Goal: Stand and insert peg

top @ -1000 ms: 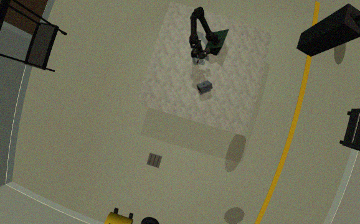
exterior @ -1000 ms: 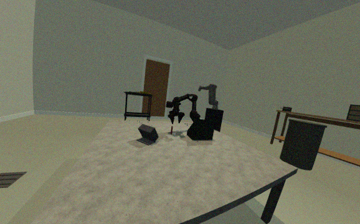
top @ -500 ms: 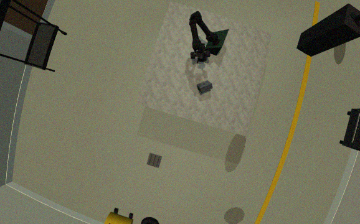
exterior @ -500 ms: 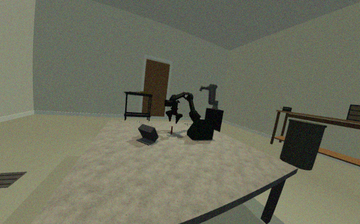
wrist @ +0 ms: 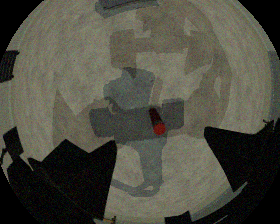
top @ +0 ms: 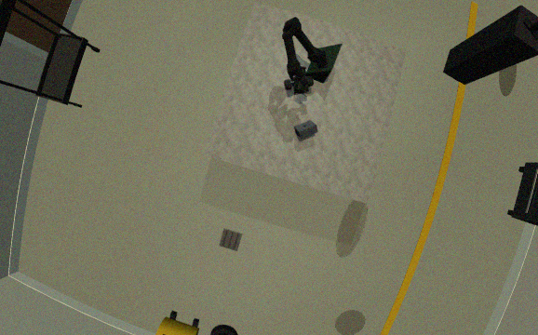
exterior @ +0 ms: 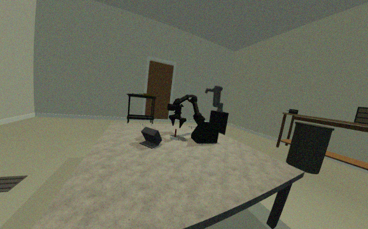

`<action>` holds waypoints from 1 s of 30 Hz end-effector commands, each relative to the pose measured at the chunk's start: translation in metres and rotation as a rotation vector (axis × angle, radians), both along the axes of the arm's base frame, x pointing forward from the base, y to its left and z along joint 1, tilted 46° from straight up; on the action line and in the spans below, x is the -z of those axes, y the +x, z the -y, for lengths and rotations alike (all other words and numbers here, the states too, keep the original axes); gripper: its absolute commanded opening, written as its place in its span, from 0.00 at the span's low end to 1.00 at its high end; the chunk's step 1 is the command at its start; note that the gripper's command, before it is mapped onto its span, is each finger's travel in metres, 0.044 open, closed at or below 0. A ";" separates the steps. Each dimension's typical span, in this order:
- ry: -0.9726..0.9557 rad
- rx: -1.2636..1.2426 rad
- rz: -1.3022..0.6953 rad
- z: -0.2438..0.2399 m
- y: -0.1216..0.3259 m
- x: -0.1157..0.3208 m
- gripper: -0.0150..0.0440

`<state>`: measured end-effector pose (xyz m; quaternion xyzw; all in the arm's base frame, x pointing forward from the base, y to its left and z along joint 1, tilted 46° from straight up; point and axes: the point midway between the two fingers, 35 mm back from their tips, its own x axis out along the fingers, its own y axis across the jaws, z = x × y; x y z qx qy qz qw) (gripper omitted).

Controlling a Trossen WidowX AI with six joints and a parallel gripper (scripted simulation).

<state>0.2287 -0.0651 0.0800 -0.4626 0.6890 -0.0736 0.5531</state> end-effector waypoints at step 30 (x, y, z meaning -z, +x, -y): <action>-0.002 -0.008 -0.006 0.035 0.003 0.035 1.00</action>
